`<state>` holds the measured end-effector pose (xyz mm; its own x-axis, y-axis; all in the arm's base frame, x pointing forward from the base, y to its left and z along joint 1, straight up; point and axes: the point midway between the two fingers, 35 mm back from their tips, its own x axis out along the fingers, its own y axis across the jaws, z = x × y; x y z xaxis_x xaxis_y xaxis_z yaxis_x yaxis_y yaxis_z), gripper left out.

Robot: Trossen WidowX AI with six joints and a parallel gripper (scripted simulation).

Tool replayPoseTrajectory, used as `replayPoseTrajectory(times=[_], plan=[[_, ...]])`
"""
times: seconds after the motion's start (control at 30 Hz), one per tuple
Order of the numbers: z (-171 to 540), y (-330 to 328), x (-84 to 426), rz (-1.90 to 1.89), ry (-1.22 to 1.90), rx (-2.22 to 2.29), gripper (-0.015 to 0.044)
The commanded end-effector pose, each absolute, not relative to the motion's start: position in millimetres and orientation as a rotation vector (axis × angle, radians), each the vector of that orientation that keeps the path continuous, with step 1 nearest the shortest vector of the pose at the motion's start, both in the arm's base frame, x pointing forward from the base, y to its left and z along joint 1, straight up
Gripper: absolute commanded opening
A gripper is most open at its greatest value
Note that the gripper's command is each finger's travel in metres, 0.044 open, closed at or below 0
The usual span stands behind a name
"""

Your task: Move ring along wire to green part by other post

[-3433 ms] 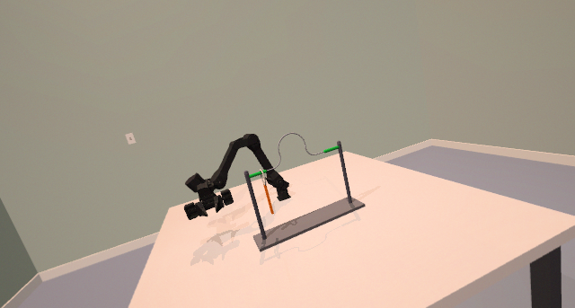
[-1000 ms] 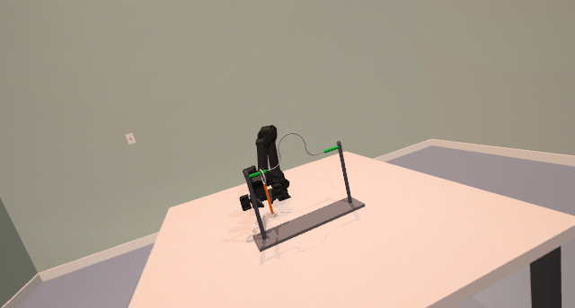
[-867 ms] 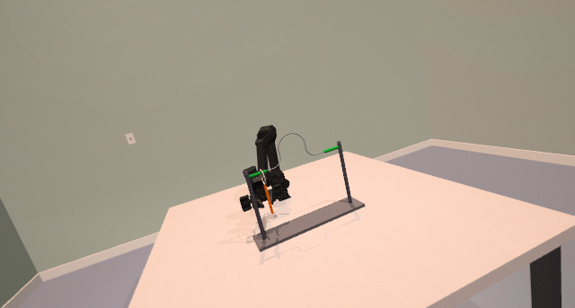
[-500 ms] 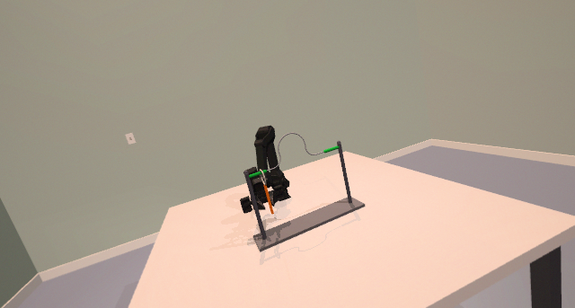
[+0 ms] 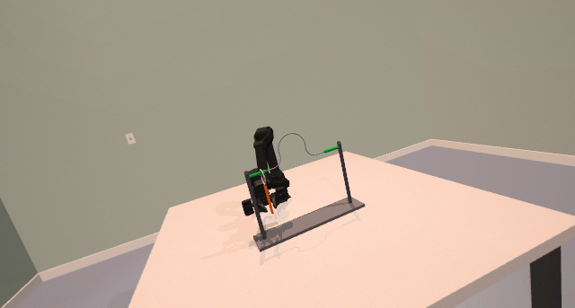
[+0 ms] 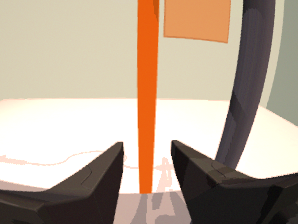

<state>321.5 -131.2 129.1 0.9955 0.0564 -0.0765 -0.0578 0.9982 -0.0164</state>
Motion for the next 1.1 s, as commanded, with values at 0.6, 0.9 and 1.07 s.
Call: replayPoseTrajectory(times=[0.6, 0.9, 1.07], plan=[[127.9, -129.3, 336.0, 0.054, 0.072, -0.014, 0.016], [127.9, -129.3, 336.0, 0.054, 0.072, -0.014, 0.016], [127.7, -128.7, 335.7, 0.058, 0.073, -0.019, 0.0029]])
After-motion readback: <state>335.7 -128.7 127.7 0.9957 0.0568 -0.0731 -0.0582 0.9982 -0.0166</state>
